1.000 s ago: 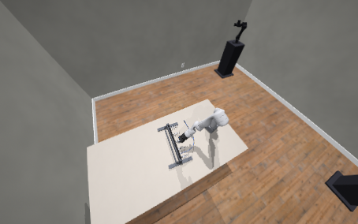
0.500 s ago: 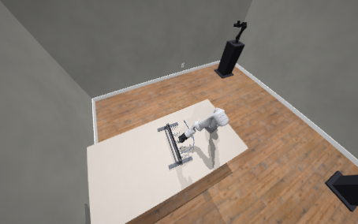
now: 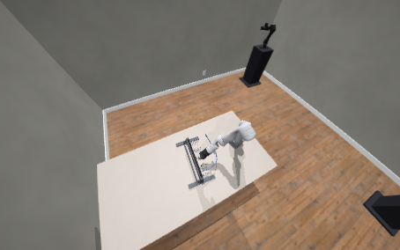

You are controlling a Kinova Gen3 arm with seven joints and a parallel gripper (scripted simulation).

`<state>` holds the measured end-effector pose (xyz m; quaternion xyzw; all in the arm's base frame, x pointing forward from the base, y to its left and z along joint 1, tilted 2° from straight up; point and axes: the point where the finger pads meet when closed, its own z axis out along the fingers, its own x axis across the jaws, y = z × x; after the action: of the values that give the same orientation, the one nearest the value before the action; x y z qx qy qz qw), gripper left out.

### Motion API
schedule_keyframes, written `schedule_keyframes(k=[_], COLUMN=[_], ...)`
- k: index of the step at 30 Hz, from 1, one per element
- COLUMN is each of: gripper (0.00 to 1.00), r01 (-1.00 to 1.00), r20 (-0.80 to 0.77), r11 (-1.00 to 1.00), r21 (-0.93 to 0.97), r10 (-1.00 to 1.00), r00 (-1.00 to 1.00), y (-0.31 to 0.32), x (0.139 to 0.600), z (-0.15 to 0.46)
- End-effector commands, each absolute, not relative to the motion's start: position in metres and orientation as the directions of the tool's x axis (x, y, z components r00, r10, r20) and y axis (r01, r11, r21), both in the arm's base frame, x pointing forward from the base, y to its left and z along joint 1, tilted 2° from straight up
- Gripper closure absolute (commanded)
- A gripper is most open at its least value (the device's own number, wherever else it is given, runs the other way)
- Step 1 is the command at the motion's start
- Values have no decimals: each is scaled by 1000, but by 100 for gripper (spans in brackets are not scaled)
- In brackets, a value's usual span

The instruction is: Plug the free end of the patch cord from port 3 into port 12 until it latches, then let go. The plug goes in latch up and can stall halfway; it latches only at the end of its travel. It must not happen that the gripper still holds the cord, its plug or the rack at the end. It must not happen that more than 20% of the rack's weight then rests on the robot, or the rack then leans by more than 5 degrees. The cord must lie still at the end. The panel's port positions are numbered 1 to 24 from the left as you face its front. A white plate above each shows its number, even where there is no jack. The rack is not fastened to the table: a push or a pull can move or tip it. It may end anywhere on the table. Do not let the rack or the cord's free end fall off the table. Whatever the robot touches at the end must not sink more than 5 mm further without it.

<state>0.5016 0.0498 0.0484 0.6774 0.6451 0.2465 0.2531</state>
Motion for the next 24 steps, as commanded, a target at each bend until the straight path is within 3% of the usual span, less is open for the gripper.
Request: schedule_keyframes(k=[1, 24], gripper=[100, 100], r01=[748, 748], r20=[8, 8], r11=[-40, -40], r21=[662, 662], r10=[999, 999], r00=[46, 46], y=[50, 52], x=[502, 451], z=[49, 107])
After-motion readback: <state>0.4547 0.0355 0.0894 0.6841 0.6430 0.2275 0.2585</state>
